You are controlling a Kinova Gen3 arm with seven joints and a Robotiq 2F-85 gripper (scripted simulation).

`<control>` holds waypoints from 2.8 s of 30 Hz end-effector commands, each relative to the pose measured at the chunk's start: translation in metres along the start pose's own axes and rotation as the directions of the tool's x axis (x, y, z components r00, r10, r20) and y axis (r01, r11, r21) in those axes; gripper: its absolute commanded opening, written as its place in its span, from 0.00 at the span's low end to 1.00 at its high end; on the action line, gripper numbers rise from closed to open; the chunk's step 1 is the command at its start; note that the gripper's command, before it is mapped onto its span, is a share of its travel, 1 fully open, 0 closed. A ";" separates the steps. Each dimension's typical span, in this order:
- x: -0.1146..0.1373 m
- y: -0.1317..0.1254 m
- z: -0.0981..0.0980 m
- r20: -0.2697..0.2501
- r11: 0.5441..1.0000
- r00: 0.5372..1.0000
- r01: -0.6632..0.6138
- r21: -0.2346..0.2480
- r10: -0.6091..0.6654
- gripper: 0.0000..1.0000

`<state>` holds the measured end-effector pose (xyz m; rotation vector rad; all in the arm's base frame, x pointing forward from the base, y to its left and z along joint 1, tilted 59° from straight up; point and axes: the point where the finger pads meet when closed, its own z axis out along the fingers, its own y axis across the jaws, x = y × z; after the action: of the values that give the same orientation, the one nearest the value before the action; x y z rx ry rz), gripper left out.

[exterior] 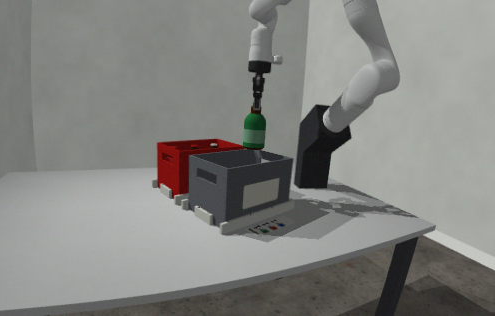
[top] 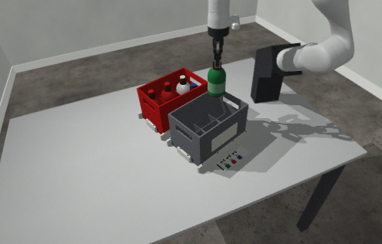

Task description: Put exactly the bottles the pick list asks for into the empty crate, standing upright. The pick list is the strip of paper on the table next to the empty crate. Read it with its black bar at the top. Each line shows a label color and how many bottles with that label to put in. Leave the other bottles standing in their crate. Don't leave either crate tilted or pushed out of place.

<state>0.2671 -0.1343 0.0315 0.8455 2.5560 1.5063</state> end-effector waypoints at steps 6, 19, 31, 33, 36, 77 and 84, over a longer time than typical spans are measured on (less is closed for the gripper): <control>0.000 0.000 -0.001 0.002 1.000 1.000 0.000 0.001 0.000 0.10; 0.000 0.000 -0.001 0.002 1.000 1.000 0.000 0.001 0.000 0.10; -0.001 -0.001 -0.001 0.002 1.000 1.000 0.000 0.001 0.000 0.10; -0.001 -0.001 -0.001 0.002 1.000 1.000 0.000 0.001 0.000 0.10; -0.001 -0.001 -0.001 0.002 1.000 1.000 0.000 0.001 0.000 0.10; -0.001 -0.001 0.023 0.002 1.000 1.000 0.000 0.001 0.000 0.10; -0.001 -0.001 0.029 0.002 1.000 1.000 0.000 0.001 0.000 0.10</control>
<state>0.2763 -0.1111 0.0157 0.8454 2.5561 1.5066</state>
